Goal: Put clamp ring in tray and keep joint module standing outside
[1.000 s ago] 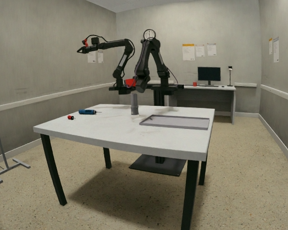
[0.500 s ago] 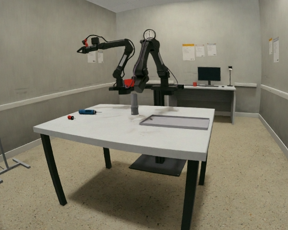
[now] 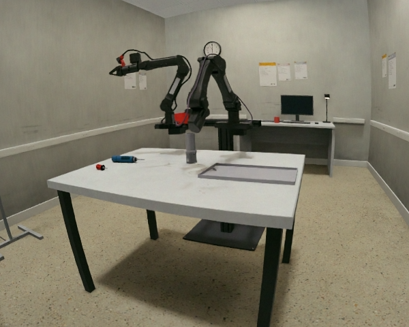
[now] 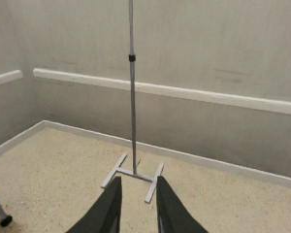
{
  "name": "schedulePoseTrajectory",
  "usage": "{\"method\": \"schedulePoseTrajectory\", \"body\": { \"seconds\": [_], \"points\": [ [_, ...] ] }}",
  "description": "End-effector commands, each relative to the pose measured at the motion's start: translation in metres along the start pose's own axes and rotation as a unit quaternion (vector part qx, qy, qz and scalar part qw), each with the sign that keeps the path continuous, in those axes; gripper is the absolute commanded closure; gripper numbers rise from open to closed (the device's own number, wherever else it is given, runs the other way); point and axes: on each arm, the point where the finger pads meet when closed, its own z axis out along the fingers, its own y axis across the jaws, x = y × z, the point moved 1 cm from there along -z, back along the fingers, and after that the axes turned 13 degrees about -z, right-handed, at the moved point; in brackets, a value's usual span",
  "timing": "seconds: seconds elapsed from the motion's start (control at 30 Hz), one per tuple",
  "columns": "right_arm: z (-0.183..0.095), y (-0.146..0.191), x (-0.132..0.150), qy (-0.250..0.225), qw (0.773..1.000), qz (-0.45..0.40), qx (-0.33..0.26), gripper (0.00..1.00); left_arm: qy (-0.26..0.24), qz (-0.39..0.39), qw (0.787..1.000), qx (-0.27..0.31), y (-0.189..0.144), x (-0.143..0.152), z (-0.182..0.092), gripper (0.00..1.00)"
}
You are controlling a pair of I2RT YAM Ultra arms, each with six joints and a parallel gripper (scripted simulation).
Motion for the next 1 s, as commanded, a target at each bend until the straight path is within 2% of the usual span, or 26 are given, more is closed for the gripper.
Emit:
{"method": "schedulePoseTrajectory", "body": {
  "seconds": [0.0,0.17,0.37,0.47,0.73,0.8,0.9,0.97],
  "points": [
    [-0.007,-0.004,-0.038,-0.049,0.999,0.003,0.008,0.80,-0.009,0.018,1.000,0.009,-0.016,-0.014,-0.003,0.94],
    [-0.007,-0.004,-0.038,-0.049,0.999,0.003,0.008,0.80,-0.006,0.011,1.000,0.011,-0.013,-0.019,-0.001,0.94],
    [-0.007,-0.004,-0.038,-0.049,0.999,0.003,0.008,0.80,-0.024,0.027,0.999,0.008,-0.019,-0.021,-0.013,0.94],
    [-0.007,-0.004,-0.038,-0.049,0.999,0.003,0.008,0.80,-0.021,0.005,1.000,0.013,-0.013,-0.008,-0.011,0.94],
    [-0.007,-0.004,-0.038,-0.049,0.999,0.003,0.008,0.80,-0.038,0.002,0.999,0.012,-0.008,-0.003,-0.022,0.94],
    [-0.007,-0.004,-0.038,-0.049,0.999,0.003,0.008,0.80,-0.043,0.013,0.999,0.008,-0.010,-0.009,-0.026,0.94],
    [-0.007,-0.004,-0.038,-0.049,0.999,0.003,0.008,0.80,-0.037,0.016,0.999,0.007,-0.011,-0.009,-0.022,0.94],
    [-0.007,-0.004,-0.038,-0.049,0.999,0.003,0.008,0.80,-0.043,0.003,0.999,0.010,-0.006,-0.002,-0.025,0.94]
  ]
}}
